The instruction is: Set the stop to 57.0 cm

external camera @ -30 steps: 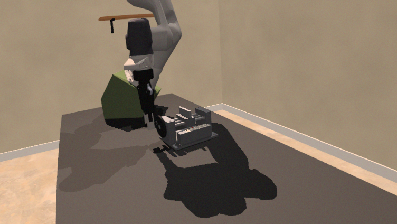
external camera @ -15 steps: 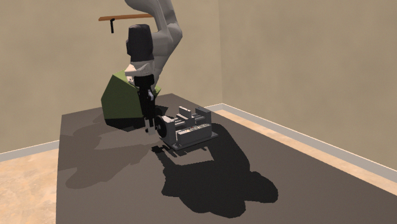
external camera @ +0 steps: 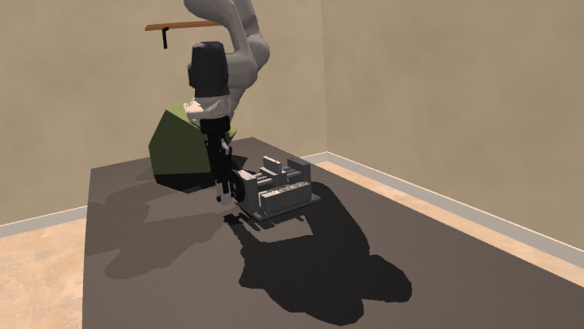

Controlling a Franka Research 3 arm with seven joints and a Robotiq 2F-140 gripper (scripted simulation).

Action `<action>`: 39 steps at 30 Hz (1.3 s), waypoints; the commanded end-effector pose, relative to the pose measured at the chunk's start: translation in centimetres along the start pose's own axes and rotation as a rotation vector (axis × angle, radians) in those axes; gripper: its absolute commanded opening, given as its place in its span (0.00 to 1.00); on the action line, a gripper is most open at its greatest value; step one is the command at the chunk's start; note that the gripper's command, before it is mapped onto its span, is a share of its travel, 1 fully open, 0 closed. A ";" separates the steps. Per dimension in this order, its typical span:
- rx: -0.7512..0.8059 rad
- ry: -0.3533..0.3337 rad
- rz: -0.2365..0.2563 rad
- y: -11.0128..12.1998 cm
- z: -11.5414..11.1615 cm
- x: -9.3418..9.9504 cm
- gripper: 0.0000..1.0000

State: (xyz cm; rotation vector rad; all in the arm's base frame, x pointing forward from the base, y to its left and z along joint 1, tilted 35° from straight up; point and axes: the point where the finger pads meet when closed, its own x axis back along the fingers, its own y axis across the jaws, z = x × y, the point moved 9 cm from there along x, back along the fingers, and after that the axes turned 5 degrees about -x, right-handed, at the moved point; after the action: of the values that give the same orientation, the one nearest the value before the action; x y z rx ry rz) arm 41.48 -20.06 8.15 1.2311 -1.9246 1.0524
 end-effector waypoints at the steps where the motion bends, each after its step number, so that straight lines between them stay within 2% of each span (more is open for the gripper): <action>1: -0.012 0.000 0.005 -0.8 0.1 -0.3 0.04; 8: -0.012 0.000 0.005 -3.2 -0.1 0.3 0.04; 10: -0.012 0.000 0.005 -3.2 -0.1 0.3 0.04; 17: -0.012 0.000 0.005 -4.4 -0.2 2.2 0.04; 25: -0.012 0.000 0.005 -4.3 -0.2 3.8 0.04; 39: -0.012 0.000 0.005 -3.2 -0.1 5.4 0.04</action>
State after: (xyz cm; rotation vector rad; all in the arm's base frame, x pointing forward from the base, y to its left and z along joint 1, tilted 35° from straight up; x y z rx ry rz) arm 42.95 -22.88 13.38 1.2155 -1.9390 1.0374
